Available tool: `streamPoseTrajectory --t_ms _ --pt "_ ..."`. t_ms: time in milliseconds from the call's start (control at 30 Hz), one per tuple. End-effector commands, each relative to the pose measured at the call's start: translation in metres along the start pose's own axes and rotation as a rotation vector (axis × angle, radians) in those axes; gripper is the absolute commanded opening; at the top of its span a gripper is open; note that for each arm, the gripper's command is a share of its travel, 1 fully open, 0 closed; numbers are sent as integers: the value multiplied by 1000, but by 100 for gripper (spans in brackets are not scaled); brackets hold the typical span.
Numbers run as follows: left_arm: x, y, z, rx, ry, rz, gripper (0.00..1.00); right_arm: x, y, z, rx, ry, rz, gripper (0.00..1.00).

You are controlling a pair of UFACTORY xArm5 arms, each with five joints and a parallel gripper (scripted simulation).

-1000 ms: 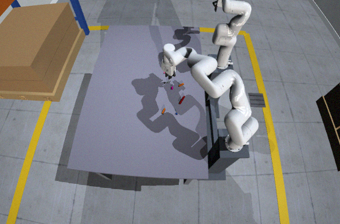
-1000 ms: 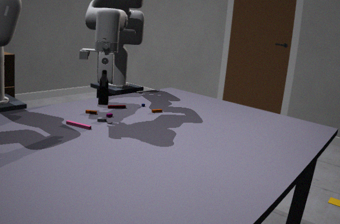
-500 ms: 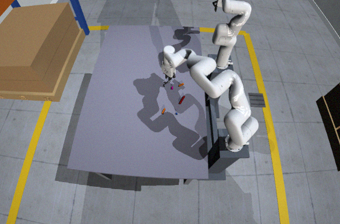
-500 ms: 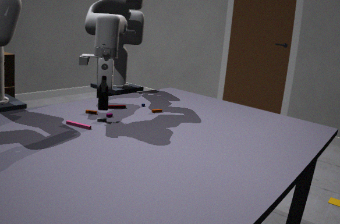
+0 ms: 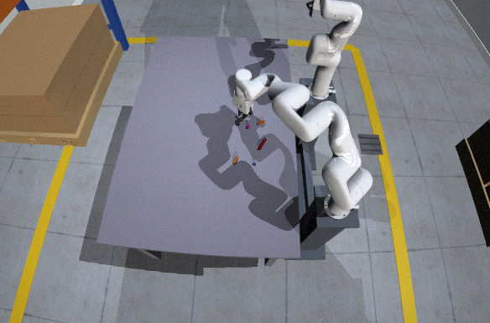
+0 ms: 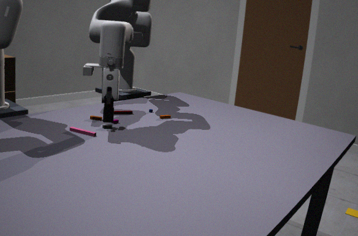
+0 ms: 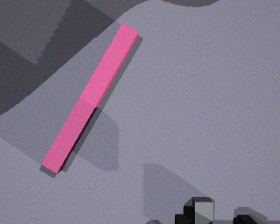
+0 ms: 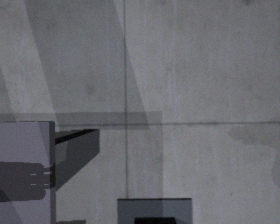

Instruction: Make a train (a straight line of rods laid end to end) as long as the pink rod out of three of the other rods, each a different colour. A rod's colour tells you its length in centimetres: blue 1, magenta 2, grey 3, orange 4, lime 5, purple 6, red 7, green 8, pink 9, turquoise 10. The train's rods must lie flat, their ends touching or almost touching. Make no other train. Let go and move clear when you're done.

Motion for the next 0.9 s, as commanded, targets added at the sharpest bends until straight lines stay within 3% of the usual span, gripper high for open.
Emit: streamPoseTrajectory --t_ms 0,867 --pt "0 0 -2 0 -7 1 26 2 -1 0 0 0 5 100" --pt "-4 0 -2 0 -7 1 26 2 -1 0 0 0 5 100"
Point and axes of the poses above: on each arm, the point where the finger pads meet when closed, its own x axis back along the fingers, its own z axis across the jaws, y = z × x, the point moved 4 cm from there along x, back along the fingers, and after that the axes turned 3 degrees about x, right-handed, at the moved point
